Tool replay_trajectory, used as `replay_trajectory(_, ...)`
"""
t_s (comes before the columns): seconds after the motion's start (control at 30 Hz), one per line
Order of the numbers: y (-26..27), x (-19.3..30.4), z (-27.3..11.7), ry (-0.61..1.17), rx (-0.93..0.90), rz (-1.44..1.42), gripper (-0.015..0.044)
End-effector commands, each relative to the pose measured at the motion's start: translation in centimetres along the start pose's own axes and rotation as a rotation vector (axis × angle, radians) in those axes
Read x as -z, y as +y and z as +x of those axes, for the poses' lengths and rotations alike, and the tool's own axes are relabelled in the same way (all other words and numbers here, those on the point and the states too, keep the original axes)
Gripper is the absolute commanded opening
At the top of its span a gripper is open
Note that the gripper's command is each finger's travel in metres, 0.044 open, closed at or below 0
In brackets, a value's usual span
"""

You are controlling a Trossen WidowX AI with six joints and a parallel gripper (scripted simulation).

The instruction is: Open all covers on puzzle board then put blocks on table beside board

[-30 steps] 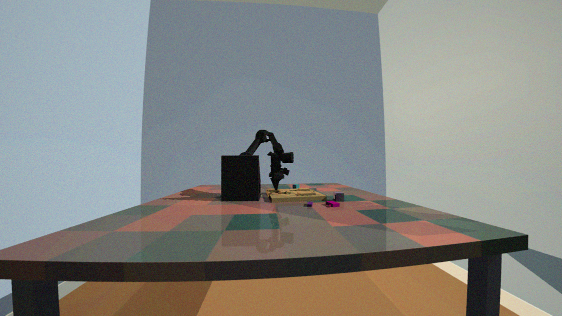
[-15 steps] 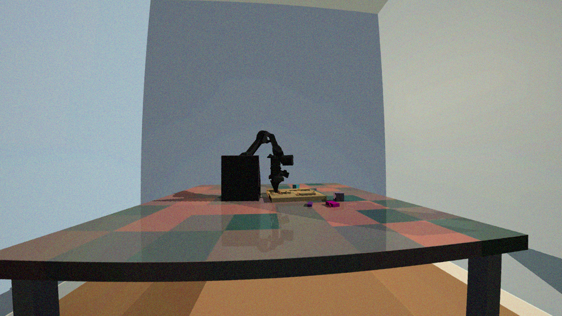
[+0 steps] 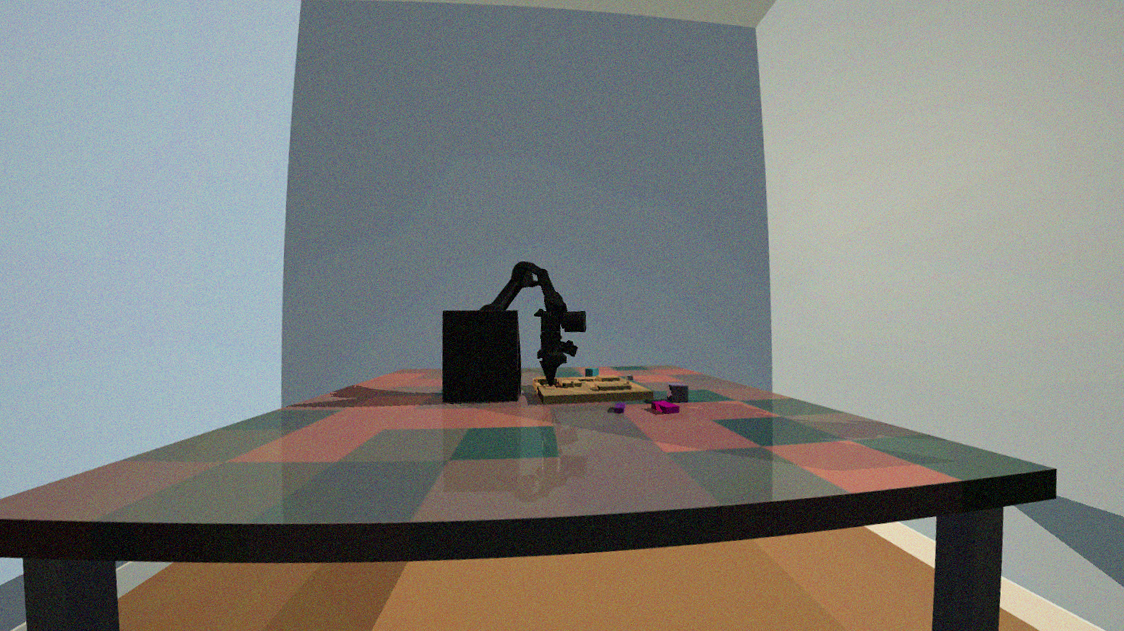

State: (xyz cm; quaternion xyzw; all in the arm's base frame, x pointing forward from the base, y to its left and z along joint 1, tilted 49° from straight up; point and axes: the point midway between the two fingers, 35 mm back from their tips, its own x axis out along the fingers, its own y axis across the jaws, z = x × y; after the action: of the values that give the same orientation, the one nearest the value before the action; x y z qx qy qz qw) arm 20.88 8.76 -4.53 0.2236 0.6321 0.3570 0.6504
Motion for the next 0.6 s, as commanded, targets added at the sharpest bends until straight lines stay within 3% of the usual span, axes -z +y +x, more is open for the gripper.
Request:
replay_trajectory(0.0, 0.5, -0.1, -0.1, -0.005, -0.001, -0.001, 0.0000)
replay_trajectory(0.57, 2.1, -0.3, -0.1, -0.005, 0.002, -0.001, 0.0000)
